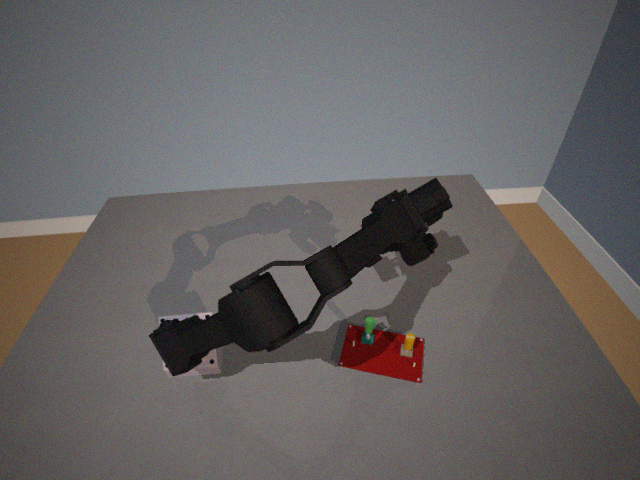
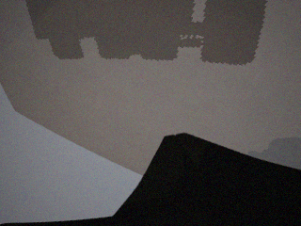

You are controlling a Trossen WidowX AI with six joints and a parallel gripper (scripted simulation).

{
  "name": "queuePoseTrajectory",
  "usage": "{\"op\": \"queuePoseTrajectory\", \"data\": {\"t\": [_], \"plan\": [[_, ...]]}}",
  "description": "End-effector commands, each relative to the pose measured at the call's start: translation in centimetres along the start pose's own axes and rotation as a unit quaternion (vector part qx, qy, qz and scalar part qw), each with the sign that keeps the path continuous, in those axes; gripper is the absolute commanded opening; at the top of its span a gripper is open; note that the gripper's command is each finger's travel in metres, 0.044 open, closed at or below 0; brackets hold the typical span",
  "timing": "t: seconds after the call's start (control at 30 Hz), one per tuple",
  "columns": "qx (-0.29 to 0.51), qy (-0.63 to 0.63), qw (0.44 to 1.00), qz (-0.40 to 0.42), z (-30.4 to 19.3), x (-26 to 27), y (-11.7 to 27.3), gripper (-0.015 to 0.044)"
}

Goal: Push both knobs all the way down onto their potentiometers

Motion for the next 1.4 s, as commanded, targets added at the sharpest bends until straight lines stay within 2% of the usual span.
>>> {"op": "queuePoseTrajectory", "data": {"t": [0.0, 0.43, 0.9, 1.17, 1.37], "plan": [[-0.041, 0.044, 0.997, -0.04, 0.7, -0.6, 1.3, 0.0], [-0.135, 0.173, 0.96, -0.173, 2.7, -2.5, 4.9, 0.0], [-0.206, 0.319, 0.871, -0.312, 5.0, -4.0, 10.0, 0.0], [-0.209, 0.326, 0.865, -0.318, 5.1, -4.0, 10.2, 0.0], [-0.209, 0.326, 0.865, -0.318, 6.2, -4.9, 8.8, 0.0]]}}
Point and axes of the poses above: the point midway between the two fingers, 35 mm back from their tips, its own y axis back along the fingers, its own x axis across the jaws, z = x × y, the point moved 9 cm from there along y, back along the fingers, and after that the axes turned 13 degrees about -y, right-handed, at the moved point
